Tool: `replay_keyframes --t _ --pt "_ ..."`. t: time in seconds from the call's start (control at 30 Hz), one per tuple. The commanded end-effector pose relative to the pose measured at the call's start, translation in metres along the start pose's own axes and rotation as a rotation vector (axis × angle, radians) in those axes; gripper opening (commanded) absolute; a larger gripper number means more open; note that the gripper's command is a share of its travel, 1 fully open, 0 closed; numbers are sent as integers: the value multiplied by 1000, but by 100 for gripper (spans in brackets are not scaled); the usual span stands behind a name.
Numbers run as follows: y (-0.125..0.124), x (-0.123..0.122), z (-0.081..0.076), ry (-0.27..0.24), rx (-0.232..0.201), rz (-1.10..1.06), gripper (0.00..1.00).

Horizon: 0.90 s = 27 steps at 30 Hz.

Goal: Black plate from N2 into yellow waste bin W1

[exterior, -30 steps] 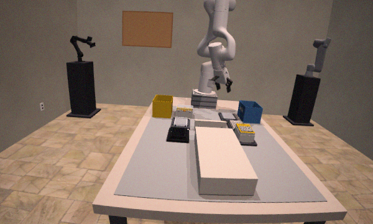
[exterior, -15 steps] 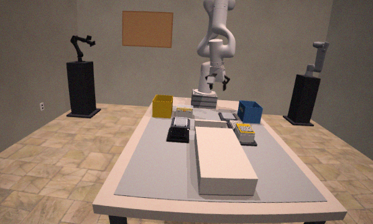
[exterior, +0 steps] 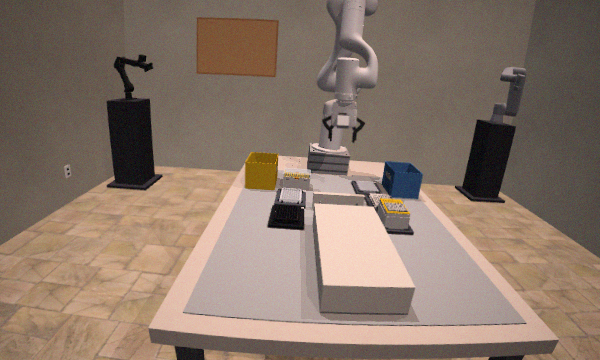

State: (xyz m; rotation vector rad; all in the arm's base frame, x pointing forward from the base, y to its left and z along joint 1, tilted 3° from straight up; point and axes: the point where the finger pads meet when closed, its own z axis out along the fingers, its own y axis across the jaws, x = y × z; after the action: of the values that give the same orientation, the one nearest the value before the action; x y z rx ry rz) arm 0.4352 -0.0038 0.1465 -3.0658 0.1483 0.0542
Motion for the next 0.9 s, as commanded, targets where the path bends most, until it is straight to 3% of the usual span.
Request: replay_keyframes --t 0.0,0.43,0.87 --pt "4 4 -3 36 -24 -94 100" --pt "4 4 -3 35 -24 -93 100" --pt "35 48 12 36 -24 -82 100"
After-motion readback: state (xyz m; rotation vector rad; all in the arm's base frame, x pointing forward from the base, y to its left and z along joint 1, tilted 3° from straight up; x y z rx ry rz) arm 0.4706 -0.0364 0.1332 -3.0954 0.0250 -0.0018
